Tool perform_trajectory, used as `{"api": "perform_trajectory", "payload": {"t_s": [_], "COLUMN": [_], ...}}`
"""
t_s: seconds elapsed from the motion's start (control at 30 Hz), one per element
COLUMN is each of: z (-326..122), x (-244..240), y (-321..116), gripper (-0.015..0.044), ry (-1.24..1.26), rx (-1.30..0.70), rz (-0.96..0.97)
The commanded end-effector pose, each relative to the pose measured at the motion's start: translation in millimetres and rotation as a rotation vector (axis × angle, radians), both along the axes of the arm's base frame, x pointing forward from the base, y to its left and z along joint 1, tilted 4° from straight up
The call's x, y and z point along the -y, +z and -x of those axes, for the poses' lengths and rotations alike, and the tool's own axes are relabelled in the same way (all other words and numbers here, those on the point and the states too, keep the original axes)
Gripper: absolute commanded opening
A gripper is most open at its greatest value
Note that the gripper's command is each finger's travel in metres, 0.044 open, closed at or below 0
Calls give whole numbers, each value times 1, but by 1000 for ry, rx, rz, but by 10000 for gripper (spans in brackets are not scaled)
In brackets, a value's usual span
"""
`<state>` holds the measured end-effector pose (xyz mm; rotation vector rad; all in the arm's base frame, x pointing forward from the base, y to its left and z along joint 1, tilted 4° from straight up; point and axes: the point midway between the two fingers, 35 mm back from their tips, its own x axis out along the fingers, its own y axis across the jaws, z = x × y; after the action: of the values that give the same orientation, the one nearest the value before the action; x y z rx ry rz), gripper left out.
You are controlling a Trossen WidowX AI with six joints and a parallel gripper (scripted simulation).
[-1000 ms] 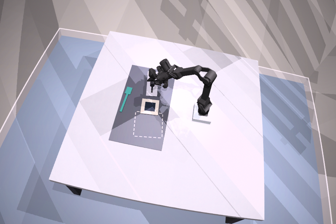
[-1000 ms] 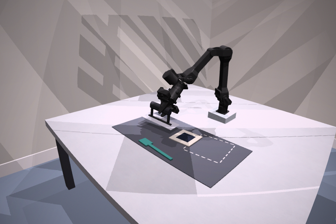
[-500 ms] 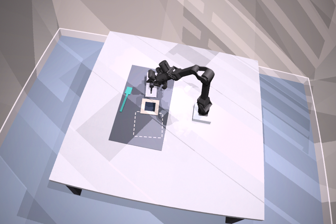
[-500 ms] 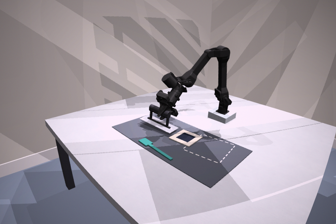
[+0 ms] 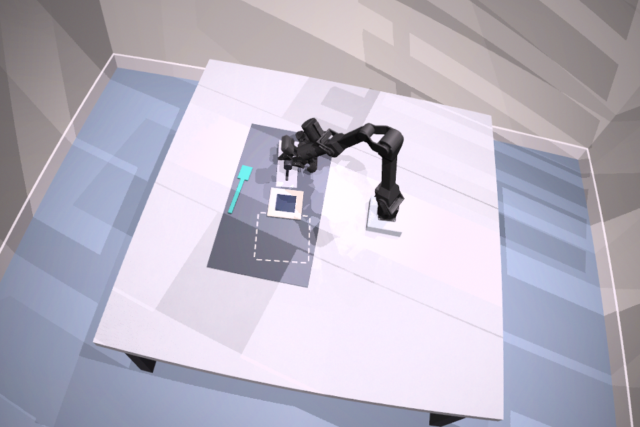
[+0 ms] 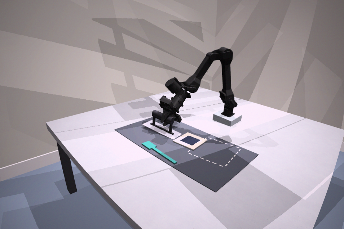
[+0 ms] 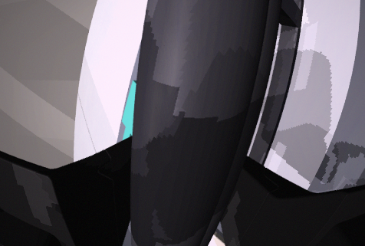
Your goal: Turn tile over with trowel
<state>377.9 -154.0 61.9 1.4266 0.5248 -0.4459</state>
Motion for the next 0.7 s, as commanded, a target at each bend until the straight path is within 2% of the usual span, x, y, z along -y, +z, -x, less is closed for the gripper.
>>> {"api": "perform_trajectory", "payload": {"t_s": [0.0,0.67], "z": [-1,0], "x": [-2,-35], "y": [0,1], "gripper": [0,0], "ry": [1,1], "rx": [6,5], "rz": [7,5]}}
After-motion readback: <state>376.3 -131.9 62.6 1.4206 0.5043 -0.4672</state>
